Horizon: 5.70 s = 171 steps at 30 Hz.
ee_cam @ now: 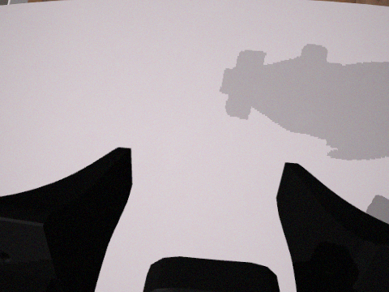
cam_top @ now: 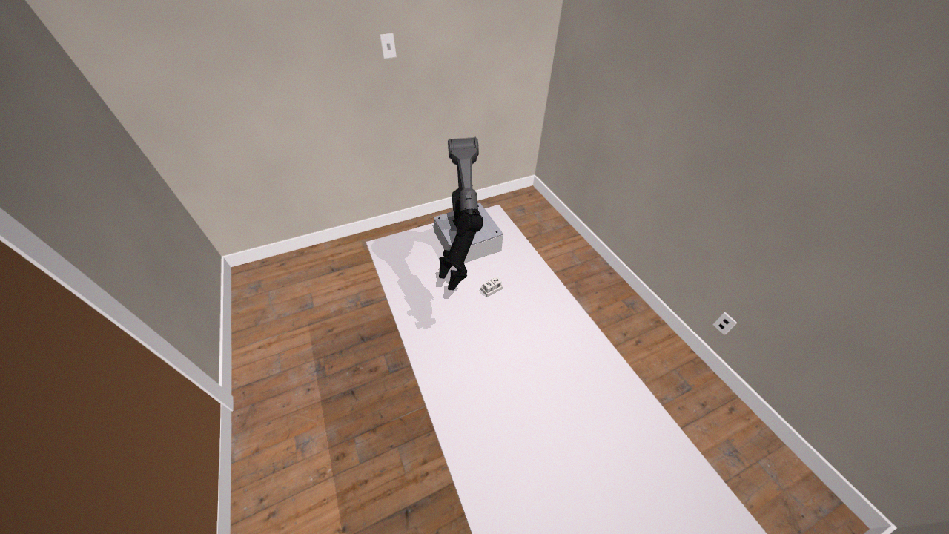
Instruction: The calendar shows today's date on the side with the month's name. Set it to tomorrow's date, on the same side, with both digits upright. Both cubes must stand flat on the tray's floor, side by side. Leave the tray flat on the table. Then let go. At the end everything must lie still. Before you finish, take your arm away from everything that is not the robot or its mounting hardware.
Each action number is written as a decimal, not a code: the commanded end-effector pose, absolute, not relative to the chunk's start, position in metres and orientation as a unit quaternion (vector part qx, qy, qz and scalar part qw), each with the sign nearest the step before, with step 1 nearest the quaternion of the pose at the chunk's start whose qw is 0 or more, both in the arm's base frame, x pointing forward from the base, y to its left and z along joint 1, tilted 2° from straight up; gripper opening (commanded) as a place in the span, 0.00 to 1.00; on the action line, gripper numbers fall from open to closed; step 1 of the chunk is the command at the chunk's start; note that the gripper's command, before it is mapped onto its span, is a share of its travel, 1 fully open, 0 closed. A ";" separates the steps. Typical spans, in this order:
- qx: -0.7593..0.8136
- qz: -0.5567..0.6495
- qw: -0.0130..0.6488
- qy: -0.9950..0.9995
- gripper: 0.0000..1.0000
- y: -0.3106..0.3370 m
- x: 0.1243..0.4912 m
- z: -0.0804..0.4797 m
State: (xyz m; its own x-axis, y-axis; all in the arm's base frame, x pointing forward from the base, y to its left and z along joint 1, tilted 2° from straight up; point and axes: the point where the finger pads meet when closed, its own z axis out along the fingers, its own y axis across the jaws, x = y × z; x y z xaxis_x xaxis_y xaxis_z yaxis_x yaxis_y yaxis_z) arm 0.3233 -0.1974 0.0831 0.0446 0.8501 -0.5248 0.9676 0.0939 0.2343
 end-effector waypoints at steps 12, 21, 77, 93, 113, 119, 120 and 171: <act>0.665 -0.104 0.284 0.683 1.00 -0.197 0.324 0.084; 0.668 -0.101 0.268 0.687 1.00 -0.187 0.322 0.083; 0.634 -0.011 0.012 0.773 0.64 -0.021 0.289 0.012; 0.634 -0.011 0.012 0.773 0.64 -0.021 0.289 0.012; 0.634 -0.013 0.011 0.773 0.64 -0.021 0.288 -0.001; 0.634 -0.013 0.011 0.773 0.64 -0.022 0.288 -0.006; 0.634 -0.012 0.011 0.773 0.64 -0.022 0.288 -0.007; 0.634 -0.012 0.011 0.773 0.64 -0.023 0.288 -0.041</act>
State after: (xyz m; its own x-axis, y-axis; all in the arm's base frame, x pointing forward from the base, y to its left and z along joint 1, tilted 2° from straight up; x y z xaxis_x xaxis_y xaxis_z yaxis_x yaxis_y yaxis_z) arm 0.2897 -0.0223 -0.0408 -0.1962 0.9800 -0.0327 0.9806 0.1962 -0.0013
